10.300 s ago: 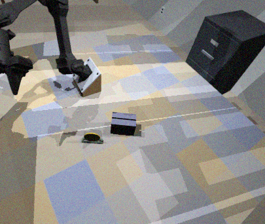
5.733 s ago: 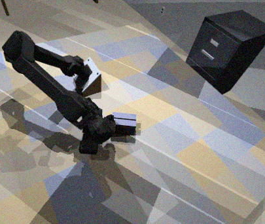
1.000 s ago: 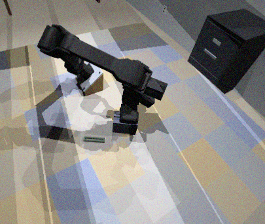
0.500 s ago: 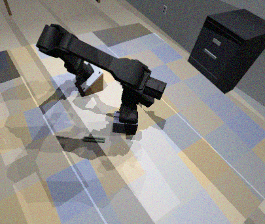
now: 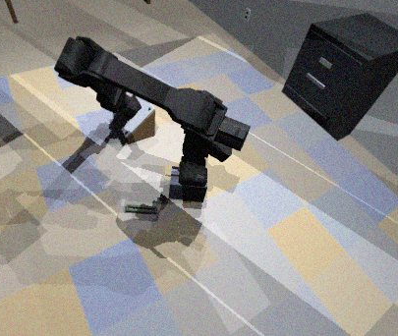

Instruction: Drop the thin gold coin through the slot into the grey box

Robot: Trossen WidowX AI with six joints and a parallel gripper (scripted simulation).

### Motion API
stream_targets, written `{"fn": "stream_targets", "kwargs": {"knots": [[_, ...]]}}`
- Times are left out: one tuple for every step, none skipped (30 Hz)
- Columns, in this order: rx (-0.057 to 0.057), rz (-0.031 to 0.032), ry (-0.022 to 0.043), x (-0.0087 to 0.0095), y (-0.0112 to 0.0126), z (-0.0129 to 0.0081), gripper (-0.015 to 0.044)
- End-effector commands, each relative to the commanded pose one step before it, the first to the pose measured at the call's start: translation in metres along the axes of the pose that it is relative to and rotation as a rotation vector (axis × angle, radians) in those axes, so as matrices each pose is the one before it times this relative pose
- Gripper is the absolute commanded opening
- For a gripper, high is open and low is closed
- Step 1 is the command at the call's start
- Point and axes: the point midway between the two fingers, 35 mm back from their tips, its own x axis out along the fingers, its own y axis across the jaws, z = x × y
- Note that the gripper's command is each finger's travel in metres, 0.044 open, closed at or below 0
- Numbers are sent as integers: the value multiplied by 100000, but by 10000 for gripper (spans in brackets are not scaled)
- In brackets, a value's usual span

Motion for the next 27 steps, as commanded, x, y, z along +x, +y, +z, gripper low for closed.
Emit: {"fn": "stream_targets", "kwargs": {"knots": [[-298,-231,-28,183,-85,-15,0],[-189,-3,2,43,16,-23,0],[-199,-2,2,45,24,-23,0],[-167,-2,2,44,27,-22,0],[-115,-1,2,36,24,-25,0],[-53,-1,2,28,17,-27,0],[-10,0,2,29,11,-24,0],[17,0,1,34,8,-14,0],[32,0,1,37,6,-3,0],[49,0,0,36,2,6,0],[50,0,0,32,-1,11,0],[49,0,0,31,-5,13,0],[41,-1,0,33,-7,14,0],[35,-1,0,35,-10,16,0],[28,-1,0,36,-12,19,0],[24,-1,0,39,-12,19,0],[21,-1,0,43,-13,17,0],[23,-2,0,46,-15,13,0],[26,-2,1,48,-16,9,0],[28,-2,1,48,-16,6,0],[23,-1,1,47,-12,2,0],[8,-1,1,45,-6,-2,0],[-9,-1,1,44,1,-5,0],[-25,-1,1,43,8,-6,0],[-33,-1,1,41,12,-8,0],[-36,-1,1,39,15,-9,0],[-36,-1,1,37,16,-11,0]]}}
